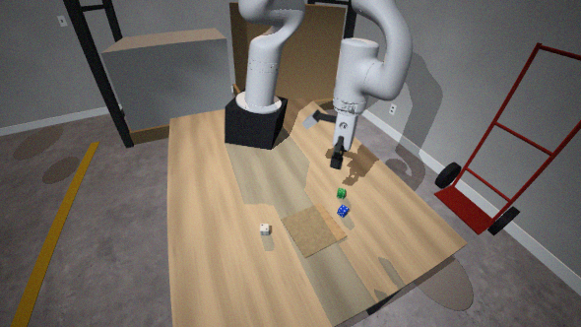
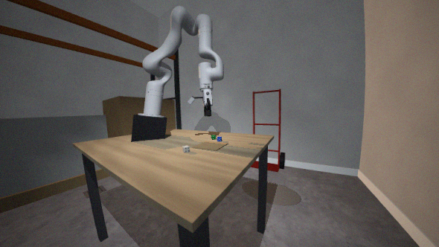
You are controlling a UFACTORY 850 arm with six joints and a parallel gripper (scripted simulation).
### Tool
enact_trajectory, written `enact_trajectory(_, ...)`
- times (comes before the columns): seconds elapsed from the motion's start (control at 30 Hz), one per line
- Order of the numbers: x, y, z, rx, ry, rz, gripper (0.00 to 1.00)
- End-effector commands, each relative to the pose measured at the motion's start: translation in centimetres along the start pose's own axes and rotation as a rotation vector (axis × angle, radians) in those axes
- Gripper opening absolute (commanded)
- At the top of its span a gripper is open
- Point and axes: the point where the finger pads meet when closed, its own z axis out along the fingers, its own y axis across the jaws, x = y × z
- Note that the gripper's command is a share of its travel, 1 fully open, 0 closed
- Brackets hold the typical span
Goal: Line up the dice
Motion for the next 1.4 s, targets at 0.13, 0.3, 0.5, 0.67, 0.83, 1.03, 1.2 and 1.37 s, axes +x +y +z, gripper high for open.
enact_trajectory(0.13, -0.1, -0.1, -0.1, -0.009, 0.015, 0.001, 1.0)
enact_trajectory(0.3, 1.3, -5.0, 0.2, -0.01, 0.009, -0.088, 1.0)
enact_trajectory(0.5, 2.7, -8.2, 0.4, -0.01, 0.006, -0.146, 1.0)
enact_trajectory(0.67, 6.9, -15.2, 0.6, -0.01, 0.006, -0.275, 1.0)
enact_trajectory(0.83, 11.5, -20.3, 0.7, -0.01, 0.01, -0.377, 1.0)
enact_trajectory(1.03, 13.7, -22.2, 0.7, -0.011, 0.013, -0.421, 1.0)
enact_trajectory(1.2, 13.7, -22.2, 0.7, -0.011, 0.013, -0.421, 1.0)
enact_trajectory(1.37, 13.7, -22.2, 0.7, -0.011, 0.013, -0.421, 1.0)
